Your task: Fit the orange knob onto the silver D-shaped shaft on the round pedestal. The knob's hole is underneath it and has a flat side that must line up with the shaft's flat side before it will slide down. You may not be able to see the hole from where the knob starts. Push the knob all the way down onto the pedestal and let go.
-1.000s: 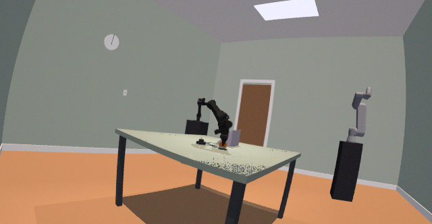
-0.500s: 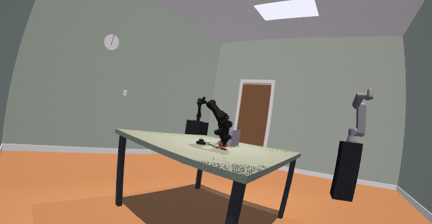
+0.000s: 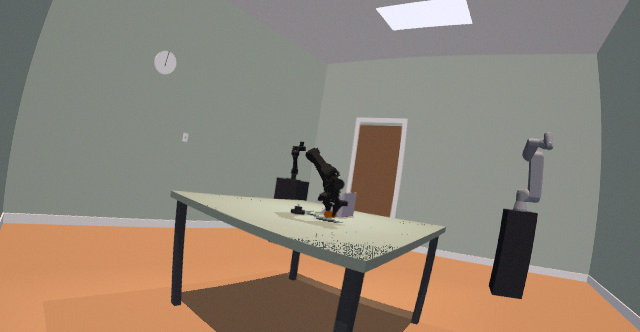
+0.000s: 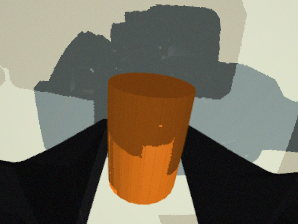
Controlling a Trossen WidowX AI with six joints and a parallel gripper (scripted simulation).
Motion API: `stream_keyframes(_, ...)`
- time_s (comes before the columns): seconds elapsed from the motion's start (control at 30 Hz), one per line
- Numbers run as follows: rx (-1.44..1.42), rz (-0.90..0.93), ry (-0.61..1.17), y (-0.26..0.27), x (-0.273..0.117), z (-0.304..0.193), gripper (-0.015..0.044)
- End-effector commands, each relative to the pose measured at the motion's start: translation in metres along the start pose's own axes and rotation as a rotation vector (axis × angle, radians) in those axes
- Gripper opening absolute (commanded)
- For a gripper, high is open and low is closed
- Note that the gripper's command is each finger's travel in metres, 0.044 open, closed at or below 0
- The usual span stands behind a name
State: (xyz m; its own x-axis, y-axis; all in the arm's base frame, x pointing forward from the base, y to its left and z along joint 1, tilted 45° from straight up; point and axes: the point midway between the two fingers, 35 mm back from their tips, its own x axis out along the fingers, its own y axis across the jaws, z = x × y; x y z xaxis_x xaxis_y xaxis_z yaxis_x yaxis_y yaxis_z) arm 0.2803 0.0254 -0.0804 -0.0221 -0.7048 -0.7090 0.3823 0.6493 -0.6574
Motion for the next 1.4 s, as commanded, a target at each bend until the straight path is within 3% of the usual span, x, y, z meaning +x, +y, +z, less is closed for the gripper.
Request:
stream_keyframes(0.0, -0.053, 0.005, 0.001, 0.001, -0.0017, -0.0007, 0.0179)
stream_keyframes(0.13, -0.077, 0.005, 0.001, 0.001, -0.0017, -0.0007, 0.0179)
stream_keyframes(0.6, -0.554, 0.006, 0.0, 0.001, -0.0017, -0.0007, 0.0179)
stream_keyframes(0.83, -0.6, 0.006, 0.0, 0.001, -0.0017, -0.0007, 0.0179)
stream_keyframes(1.37, -1.101, 0.006, -0.002, 0.001, -0.0017, -0.0007, 0.0179)
